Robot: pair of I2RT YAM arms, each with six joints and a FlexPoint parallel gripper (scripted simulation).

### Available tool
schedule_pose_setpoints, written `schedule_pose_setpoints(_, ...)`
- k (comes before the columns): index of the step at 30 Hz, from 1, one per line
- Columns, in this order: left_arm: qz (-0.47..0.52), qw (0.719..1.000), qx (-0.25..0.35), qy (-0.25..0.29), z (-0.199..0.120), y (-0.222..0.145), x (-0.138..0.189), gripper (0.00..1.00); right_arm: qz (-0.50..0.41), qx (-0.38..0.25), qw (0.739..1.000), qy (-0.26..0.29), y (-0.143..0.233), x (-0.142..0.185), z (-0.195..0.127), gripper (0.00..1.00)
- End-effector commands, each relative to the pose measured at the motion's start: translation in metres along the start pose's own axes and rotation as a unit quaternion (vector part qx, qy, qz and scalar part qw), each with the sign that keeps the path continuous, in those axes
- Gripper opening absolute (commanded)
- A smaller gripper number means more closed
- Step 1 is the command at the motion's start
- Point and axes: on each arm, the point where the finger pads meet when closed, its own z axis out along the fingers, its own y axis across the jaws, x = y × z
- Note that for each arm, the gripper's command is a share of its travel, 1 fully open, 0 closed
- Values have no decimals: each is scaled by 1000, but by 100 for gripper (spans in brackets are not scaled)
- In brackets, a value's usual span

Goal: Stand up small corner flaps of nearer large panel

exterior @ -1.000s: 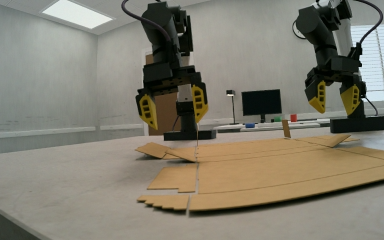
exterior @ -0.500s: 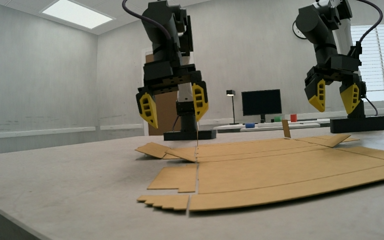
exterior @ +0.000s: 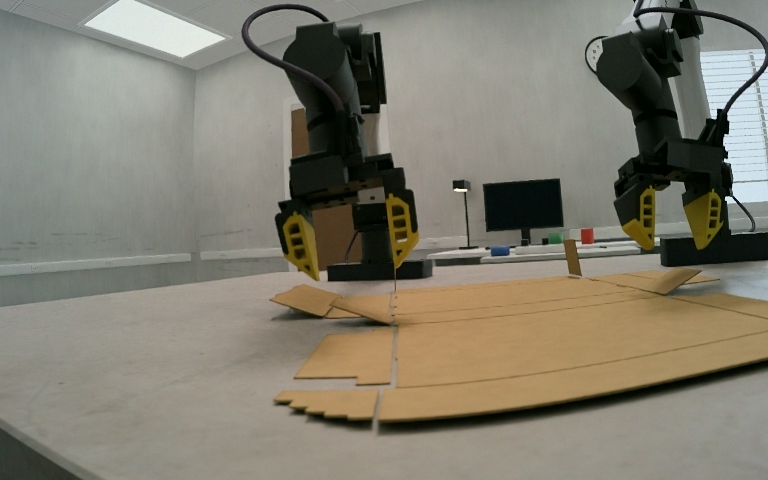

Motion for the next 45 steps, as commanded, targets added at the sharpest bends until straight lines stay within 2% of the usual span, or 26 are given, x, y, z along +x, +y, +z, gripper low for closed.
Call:
schedule_pose_setpoints(1, -6, 999, 26, -29, 0, -21, -15, 77, -3, 2, 999, -45, 6, -18, -15, 77)
schedule_pose_setpoints(3, -4, 1000, 12, -17, 15, -11, -3, 77, -1, 3, 1000, -18, 4, -6, 17, 77)
schedule_pose_setpoints(7, -4, 1000, 12, -17, 28, -13, 1, 77, -1, 2, 1000, -15, 5, -2, 34, 77)
schedule_pose_setpoints(8, -5, 999, 22, -26, 26, -21, -6, 77, -2, 2, 1000, -27, 6, -7, 27, 77)
schedule_pose_setpoints(9, -6, 999, 23, -27, 27, -23, -7, 77, -5, 2, 998, -58, 9, -22, 6, 77)
schedule_pose_setpoints(11, -8, 999, 34, -36, 20, -25, -10, 77, -3, 2, 999, -51, 7, -20, 16, 77)
schedule_pose_setpoints(13, -6, 999, 27, -30, 27, -24, -7, 77, -2, 2, 999, -34, 6, -10, 30, 77)
schedule_pose_setpoints(23, -2, 999, 18, -28, 32, -23, -7, 77, 2, 3, 999, -32, 2, -9, 33, 77)
schedule_pose_setpoints(33, 4, 1000, -16, -22, 36, -16, -3, 77, 1, 3, 999, -34, 2, -10, 32, 77)
schedule_pose_setpoints(34, 3, 999, -5, -33, 25, -20, -8, 77, 2, 3, 999, -33, 2, -9, 33, 77)
schedule_pose_setpoints(36, 4, 1000, -21, -23, 35, -15, -3, 77, 2, 3, 1000, -30, 1, -7, 36, 77)
schedule_pose_setpoints(41, 5, 999, -16, -30, 30, -16, -7, 77, 1, 3, 999, -38, 2, -12, 30, 77)
schedule_pose_setpoints(45, 7, 999, -33, -21, 39, -13, -2, 77, 2, 3, 999, -32, 1, -8, 34, 77)
